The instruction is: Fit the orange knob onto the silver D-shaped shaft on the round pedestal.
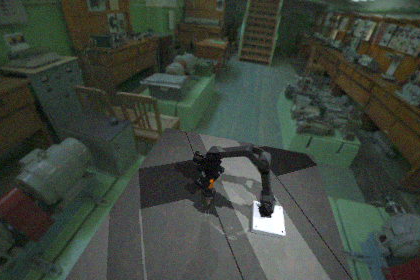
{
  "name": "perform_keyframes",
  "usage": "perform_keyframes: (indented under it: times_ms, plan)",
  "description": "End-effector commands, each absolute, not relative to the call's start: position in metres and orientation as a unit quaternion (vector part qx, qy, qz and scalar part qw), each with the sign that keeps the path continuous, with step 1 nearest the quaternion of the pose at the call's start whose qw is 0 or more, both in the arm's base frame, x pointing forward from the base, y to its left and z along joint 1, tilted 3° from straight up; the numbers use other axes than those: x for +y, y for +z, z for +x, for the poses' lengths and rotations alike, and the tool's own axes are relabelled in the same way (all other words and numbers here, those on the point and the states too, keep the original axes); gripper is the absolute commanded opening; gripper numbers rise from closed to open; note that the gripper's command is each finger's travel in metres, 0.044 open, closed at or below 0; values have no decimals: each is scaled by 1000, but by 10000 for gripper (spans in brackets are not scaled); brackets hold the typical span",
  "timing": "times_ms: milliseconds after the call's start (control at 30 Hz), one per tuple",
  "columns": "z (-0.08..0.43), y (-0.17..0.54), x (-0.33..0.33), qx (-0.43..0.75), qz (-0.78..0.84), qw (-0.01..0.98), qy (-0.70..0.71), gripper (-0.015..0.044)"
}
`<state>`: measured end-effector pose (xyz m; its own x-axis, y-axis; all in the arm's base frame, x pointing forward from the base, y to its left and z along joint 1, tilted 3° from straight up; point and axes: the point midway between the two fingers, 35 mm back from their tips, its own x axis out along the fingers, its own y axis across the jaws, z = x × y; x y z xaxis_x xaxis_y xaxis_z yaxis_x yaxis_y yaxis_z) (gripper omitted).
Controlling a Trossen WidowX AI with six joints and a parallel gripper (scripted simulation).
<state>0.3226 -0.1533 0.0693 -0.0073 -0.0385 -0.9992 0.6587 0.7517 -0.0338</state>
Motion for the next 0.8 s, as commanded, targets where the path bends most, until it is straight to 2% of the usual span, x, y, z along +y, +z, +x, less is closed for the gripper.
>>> perform_keyframes:
  times_ms: [0,767]
  plan:
    - [322,68,-153,661,229,666,-257,0]
    - [324,72,-154,668,211,672,-239,0]
